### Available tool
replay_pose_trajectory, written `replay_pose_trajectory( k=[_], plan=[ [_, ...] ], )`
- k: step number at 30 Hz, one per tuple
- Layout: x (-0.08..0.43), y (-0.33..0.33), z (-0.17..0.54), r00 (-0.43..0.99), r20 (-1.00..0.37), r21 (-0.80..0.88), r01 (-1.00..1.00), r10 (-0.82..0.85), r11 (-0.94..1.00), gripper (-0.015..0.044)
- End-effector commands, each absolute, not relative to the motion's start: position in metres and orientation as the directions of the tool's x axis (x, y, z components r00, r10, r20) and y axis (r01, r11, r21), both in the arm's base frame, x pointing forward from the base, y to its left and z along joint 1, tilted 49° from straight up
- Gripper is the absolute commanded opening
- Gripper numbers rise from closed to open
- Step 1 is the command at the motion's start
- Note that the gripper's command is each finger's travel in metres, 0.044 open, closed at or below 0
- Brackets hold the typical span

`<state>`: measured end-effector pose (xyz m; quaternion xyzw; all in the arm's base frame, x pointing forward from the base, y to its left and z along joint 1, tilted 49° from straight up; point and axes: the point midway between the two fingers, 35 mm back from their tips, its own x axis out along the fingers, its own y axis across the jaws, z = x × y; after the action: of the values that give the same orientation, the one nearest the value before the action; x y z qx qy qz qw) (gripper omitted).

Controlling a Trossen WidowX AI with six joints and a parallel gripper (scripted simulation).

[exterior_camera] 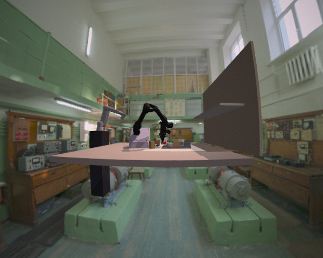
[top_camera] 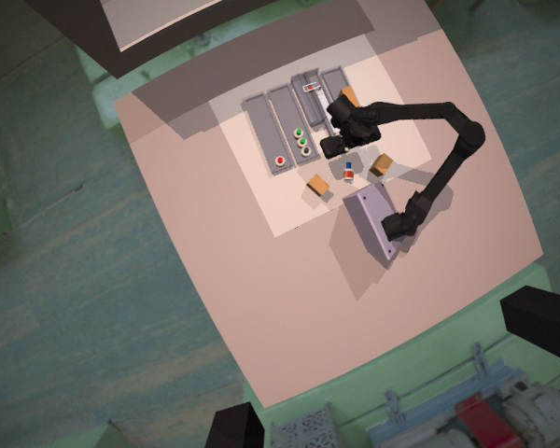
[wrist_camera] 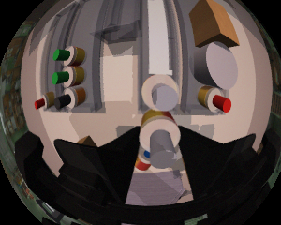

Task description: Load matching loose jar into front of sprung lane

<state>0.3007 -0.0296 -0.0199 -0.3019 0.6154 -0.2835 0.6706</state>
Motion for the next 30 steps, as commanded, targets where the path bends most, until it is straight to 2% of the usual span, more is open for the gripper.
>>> replay_pose_trajectory(
  k=[1, 30],
  plan=[
    [0.312, -0.028, -0.017, 0.103, -0.653, -0.752, 0.029, -0.75, 0.659, 0.0],
    [0.323, -0.026, -0.015, 0.104, -0.653, -0.752, 0.03, -0.75, 0.659, 0.0]
  ],
)
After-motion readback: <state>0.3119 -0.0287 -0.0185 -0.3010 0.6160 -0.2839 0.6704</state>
